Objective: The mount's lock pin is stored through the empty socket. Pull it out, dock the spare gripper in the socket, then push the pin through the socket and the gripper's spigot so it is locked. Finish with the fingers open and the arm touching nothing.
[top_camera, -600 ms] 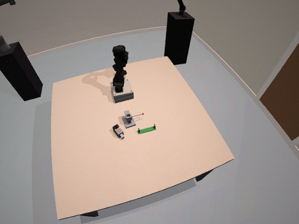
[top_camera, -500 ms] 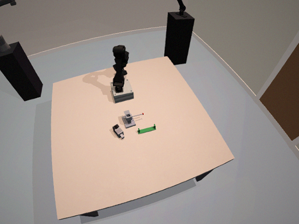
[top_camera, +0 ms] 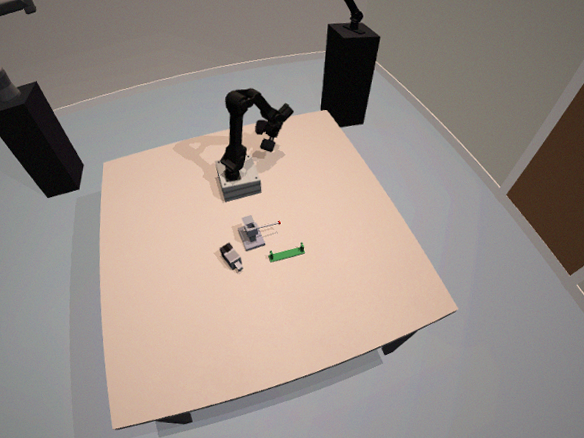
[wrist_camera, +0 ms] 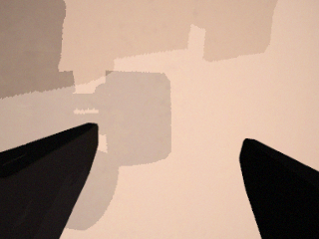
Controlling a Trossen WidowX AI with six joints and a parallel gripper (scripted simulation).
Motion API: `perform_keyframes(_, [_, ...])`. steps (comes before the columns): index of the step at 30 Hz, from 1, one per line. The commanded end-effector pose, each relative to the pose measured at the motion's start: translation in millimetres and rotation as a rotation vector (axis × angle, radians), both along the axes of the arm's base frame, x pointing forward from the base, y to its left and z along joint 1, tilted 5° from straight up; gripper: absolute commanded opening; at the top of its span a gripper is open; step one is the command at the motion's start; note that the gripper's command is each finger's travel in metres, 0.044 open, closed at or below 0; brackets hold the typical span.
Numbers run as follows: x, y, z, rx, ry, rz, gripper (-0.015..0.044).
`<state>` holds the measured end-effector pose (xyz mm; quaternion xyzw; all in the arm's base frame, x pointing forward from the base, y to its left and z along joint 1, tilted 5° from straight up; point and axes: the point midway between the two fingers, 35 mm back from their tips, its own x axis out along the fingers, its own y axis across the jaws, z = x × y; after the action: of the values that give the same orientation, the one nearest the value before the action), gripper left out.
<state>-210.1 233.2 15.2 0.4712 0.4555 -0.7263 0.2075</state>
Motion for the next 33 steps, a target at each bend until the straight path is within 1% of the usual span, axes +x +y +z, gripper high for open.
perform_keyframes(1, [47.2, 37.6, 12.0, -0.034, -0.023, -0.245, 0.03])
perform_keyframes(5, [102.8, 64.3, 21.6, -0.081, -0.044, -0.494, 0.03])
perform_keyframes(9, [162.8, 78.7, 31.9, -0.13, -0.059, -0.742, 0.03])
perform_keyframes(16, [269.3, 73.0, 51.6, -0.223, -0.068, -1.175, 0.03])
perform_keyframes(20, [326.3, 52.6, 63.8, -0.28, -0.064, -1.422, 0.03])
perform_keyframes(25, [388.6, 11.5, 79.7, -0.356, -0.049, -1.728, 0.03])
perform_keyframes(29, [428.6, -31.6, 93.1, -0.42, -0.029, -1.972, 0.03])
perform_keyframes(33, [458.1, -81.4, 107.0, -0.488, 0.0, -2.213, 0.03])
